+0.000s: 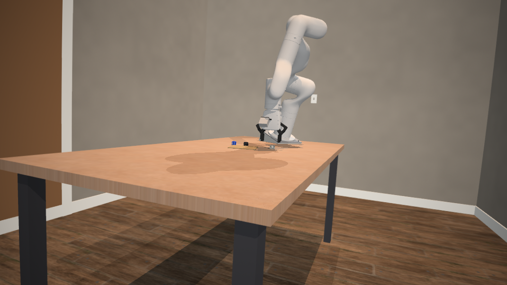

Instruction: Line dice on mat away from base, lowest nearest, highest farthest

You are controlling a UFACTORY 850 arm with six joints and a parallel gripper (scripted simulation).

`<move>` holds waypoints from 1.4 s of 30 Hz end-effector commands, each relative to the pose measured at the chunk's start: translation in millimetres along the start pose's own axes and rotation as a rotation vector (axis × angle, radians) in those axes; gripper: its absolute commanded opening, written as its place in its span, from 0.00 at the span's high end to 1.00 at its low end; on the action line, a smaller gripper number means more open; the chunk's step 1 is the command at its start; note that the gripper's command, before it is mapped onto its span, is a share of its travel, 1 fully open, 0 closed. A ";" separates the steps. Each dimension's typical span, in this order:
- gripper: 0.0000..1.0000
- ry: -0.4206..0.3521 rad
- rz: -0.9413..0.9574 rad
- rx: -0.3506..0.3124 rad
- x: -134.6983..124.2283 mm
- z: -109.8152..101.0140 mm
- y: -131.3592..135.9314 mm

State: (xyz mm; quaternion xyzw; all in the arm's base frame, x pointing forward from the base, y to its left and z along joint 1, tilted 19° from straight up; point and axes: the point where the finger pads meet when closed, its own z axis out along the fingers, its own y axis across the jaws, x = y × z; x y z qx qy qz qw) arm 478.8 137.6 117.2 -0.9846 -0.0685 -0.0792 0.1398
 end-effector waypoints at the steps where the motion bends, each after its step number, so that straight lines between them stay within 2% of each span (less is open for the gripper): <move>1: 0.00 0.002 0.000 0.000 0.9 -3.3 -0.1; 4: 0.00 0.002 0.000 0.000 0.9 -5.6 -0.1; 7: 0.00 0.002 0.000 0.000 0.8 -17.9 -0.1; 18: 0.00 0.002 0.000 0.000 0.7 -99.7 -0.1; 23: 0.00 0.002 0.000 0.000 0.7 -109.3 -0.1; 32: 0.00 0.002 0.006 0.000 0.3 -109.9 2.1; 33: 0.00 0.001 0.038 -0.001 -2.1 -108.9 14.0; 35: 0.00 -0.002 0.183 -0.004 -16.1 -105.3 64.7; 38: 0.00 -0.002 0.201 -0.004 -18.2 -104.9 70.7; 39: 0.00 -0.002 0.307 -0.004 -32.0 -102.9 105.1; 40: 0.00 -0.002 0.307 -0.004 -32.0 -102.9 105.1; 41: 0.00 -0.001 0.372 -0.003 -41.9 -101.8 125.5; 42: 0.00 0.000 0.402 -0.002 -46.6 -101.3 134.5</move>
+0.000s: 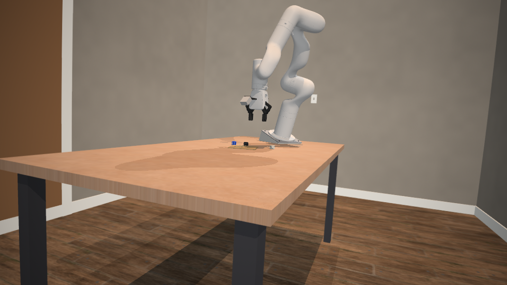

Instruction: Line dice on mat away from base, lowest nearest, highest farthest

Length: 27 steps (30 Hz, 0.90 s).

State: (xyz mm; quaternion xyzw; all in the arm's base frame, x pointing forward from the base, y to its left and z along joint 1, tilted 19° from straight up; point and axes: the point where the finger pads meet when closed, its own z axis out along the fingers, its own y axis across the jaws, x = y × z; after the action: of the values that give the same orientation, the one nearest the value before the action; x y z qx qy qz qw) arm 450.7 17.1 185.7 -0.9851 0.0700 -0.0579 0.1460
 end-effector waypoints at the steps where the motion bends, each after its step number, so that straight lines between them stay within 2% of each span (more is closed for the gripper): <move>1: 0.00 0.001 0.122 0.005 -5.1 2.3 45.6; 2: 0.00 0.002 0.190 0.007 -10.7 3.4 68.0; 4: 0.00 0.003 0.229 0.009 -14.4 4.1 80.5; 27: 0.00 0.003 0.275 0.009 -14.3 4.8 80.4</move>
State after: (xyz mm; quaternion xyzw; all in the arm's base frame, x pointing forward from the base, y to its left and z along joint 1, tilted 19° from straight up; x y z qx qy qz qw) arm 426.7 -55.4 155.8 -0.9680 0.1918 -0.0403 0.1566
